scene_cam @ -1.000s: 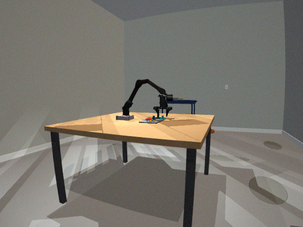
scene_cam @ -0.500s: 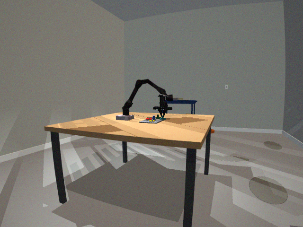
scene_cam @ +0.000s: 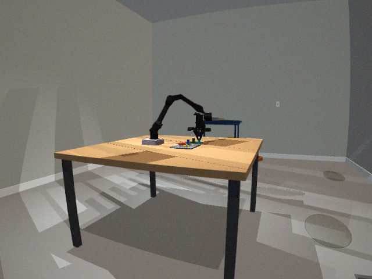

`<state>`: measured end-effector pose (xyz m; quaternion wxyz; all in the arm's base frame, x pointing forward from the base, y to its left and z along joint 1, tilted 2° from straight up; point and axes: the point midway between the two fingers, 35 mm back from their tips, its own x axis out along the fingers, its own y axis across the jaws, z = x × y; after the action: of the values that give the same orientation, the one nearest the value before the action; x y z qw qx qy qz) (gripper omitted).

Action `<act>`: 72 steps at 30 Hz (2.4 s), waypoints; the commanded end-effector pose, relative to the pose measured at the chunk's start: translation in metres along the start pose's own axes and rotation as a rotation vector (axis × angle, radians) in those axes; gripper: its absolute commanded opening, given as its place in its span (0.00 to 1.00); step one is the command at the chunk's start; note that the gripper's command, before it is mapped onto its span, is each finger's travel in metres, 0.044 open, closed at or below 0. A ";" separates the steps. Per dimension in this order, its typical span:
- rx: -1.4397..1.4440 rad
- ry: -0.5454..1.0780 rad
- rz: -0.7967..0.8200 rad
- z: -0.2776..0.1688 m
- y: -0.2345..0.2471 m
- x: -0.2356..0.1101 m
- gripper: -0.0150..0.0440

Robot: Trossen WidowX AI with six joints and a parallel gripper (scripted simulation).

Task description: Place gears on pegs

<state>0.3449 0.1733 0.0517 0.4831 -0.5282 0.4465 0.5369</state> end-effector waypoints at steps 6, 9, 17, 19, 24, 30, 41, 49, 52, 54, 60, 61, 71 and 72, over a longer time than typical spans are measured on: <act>-0.004 -0.001 -0.017 0.001 -0.006 -0.024 0.25; -0.004 -0.001 -0.017 0.001 -0.007 -0.031 0.25; -0.004 -0.001 -0.017 0.002 -0.008 -0.049 0.25; -0.004 -0.001 -0.017 0.002 -0.008 -0.054 0.25; -0.004 -0.001 -0.017 0.002 -0.008 -0.065 0.25; -0.004 -0.001 -0.017 0.001 -0.007 -0.079 0.25; -0.004 -0.001 -0.017 0.000 -0.004 -0.104 0.25; -0.004 -0.001 -0.016 -0.001 -0.001 -0.122 0.25; -0.004 -0.001 -0.016 -0.002 0.001 -0.129 0.25; -0.004 -0.001 -0.016 -0.002 0.002 -0.133 0.25; -0.004 0.000 -0.016 -0.005 0.002 -0.133 0.25; -0.004 0.000 -0.016 -0.007 0.001 -0.131 0.25; -0.004 0.002 -0.016 -0.027 -0.002 -0.119 0.25; -0.004 0.002 -0.017 -0.029 -0.002 -0.118 0.25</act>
<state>0.3464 0.1459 0.1702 0.4850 -0.5311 0.4438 0.5346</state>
